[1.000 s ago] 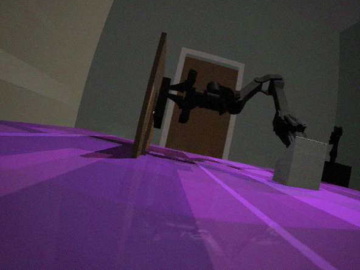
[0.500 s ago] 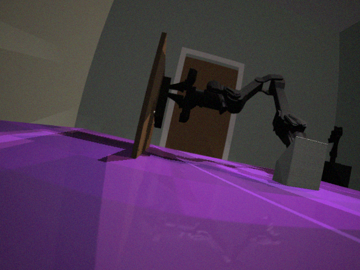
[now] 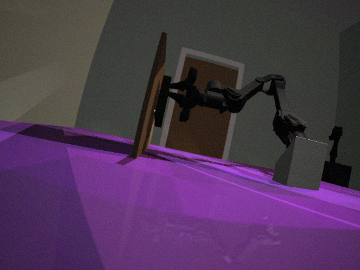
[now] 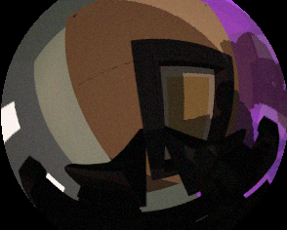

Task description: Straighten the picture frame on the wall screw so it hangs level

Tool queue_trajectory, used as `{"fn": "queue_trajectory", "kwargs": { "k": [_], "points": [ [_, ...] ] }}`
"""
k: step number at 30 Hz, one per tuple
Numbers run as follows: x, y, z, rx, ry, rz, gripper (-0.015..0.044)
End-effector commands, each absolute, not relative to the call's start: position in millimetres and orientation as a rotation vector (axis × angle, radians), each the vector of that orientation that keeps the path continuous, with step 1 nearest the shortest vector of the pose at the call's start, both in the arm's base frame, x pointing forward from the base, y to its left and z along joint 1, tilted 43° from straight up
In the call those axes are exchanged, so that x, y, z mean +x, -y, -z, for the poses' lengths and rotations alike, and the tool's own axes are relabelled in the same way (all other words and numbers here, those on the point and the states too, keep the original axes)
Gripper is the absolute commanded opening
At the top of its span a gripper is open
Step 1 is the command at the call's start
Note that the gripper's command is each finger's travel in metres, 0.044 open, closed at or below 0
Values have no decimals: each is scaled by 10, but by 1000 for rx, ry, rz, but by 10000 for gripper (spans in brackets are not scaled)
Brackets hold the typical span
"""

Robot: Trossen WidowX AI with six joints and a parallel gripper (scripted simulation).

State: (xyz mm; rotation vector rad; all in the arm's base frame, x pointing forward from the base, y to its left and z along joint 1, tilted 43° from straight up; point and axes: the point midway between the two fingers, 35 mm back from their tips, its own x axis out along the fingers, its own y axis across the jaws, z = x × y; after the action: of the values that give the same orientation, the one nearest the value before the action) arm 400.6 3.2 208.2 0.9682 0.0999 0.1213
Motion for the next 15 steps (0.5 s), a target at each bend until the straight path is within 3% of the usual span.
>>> {"fn": "queue_trajectory", "kwargs": {
  "k": [1,15],
  "points": [
    [4012,-40,-2104,971,-95,-131,0],
    [4011,-47,-2090,971,-95,-130,0]
  ]
}}
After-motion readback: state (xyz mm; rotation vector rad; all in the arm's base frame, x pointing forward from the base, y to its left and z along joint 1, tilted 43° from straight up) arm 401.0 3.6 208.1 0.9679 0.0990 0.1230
